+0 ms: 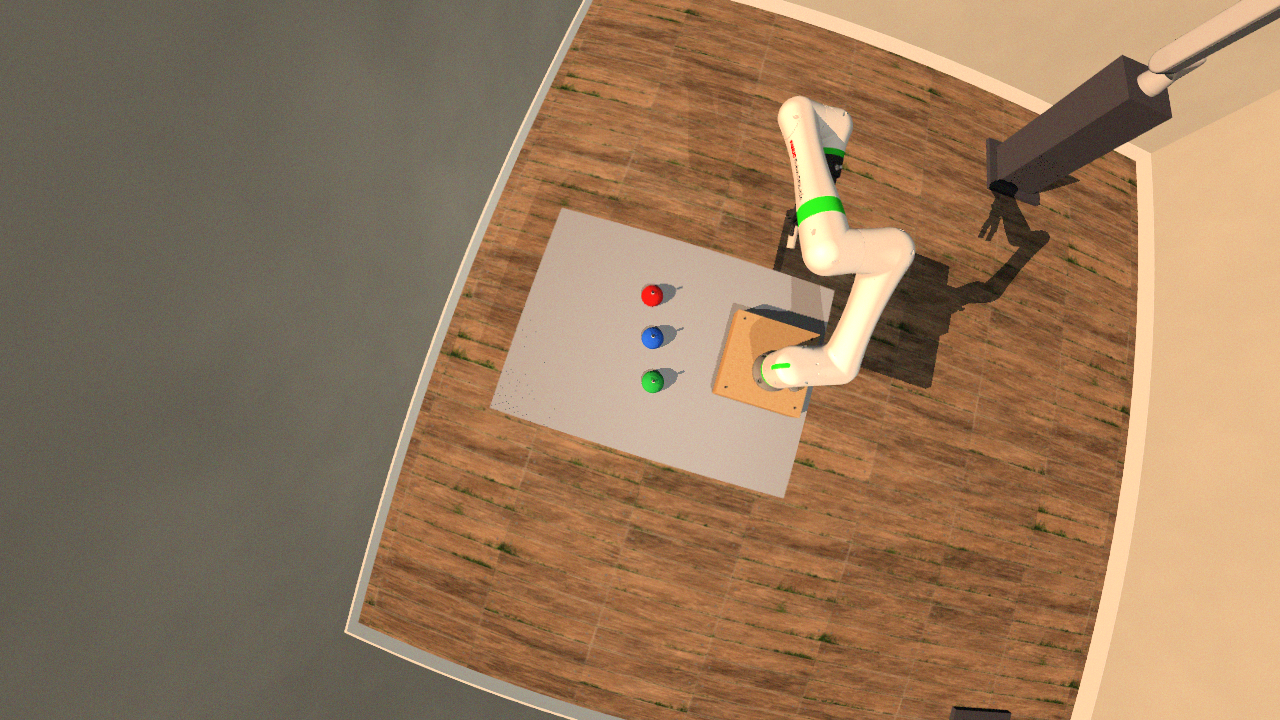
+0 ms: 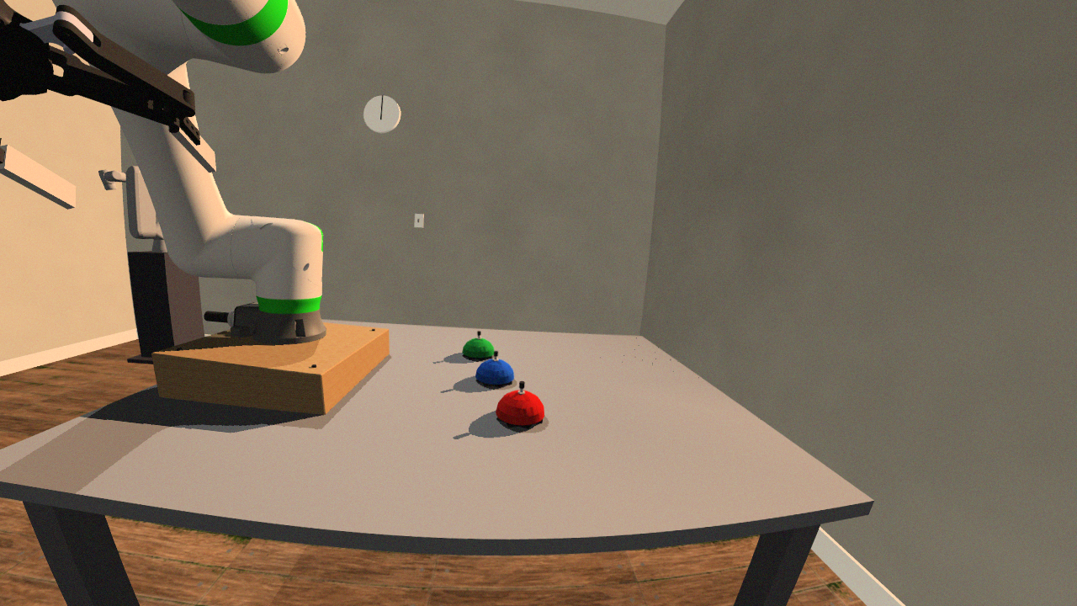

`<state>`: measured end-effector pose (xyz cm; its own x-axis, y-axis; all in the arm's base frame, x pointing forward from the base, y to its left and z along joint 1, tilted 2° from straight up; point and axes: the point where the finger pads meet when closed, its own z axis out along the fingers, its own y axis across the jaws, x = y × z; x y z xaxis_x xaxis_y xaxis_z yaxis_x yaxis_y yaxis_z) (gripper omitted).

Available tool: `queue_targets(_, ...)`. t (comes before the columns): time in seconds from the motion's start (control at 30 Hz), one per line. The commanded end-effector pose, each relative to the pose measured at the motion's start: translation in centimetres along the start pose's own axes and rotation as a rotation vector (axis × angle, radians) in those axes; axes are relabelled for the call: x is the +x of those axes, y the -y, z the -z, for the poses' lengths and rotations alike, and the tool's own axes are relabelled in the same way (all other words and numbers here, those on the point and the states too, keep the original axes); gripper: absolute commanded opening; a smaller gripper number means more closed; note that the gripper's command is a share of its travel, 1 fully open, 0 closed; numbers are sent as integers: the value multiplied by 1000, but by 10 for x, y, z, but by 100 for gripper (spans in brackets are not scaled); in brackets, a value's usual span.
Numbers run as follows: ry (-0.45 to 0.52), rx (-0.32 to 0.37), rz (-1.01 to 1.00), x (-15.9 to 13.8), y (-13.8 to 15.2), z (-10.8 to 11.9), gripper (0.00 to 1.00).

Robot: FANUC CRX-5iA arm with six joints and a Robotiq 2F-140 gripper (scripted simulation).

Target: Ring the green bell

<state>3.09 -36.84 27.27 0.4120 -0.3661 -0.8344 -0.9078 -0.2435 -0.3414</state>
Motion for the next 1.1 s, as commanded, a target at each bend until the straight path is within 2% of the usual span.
queue_targets(0.0,0,0,0,0,0,0,100)
queue_targets(0.7,-4,-14,-12,4,5,-1,100)
queue_targets(0.83,-24,-72,-60,18,26,-7,100)
queue_targets(1.0,-97,-218,-174,54,79,-28,100)
queue_targets(1.07,-97,-218,-174,54,79,-28,100)
